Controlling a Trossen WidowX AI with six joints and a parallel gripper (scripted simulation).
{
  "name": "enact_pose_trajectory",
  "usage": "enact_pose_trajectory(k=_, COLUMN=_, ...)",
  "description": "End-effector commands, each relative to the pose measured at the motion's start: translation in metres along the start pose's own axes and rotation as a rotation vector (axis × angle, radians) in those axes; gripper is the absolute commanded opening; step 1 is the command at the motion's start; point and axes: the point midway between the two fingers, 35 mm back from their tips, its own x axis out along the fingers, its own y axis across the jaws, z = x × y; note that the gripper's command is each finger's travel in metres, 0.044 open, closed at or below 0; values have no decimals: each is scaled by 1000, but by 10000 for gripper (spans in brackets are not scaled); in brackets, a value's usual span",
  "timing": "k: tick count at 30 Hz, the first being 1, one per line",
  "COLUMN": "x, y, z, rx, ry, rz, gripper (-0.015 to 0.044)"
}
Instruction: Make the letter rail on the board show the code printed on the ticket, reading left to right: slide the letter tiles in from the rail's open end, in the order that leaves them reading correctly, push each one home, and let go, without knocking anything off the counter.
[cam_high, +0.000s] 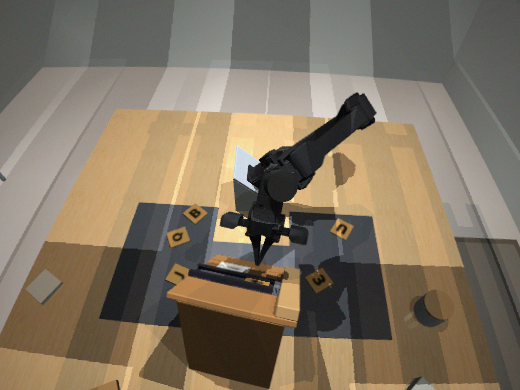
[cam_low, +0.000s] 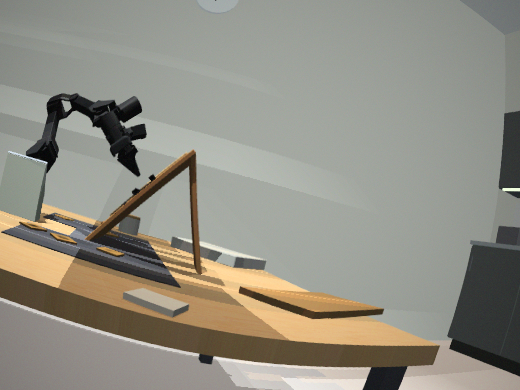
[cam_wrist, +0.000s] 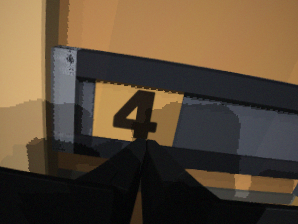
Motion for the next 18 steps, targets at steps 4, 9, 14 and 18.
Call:
enact_pose_trajectory(k=4, x=12, y=-19, z=14, rx=-16, ry=226, rz=-60, gripper=0)
enact_pose_trajectory(k=9, x=16, y=-26, z=19, rx=-21, ry=426, rz=-46, gripper=0)
enact_pose_trajectory(k=14, x=15, y=-29, z=22, rx=-18, ry=613, rz=8, gripper=0)
enact_pose_trajectory(k=18, x=15, y=-29, z=22, rx=-17, ry=637, rz=18, gripper=0)
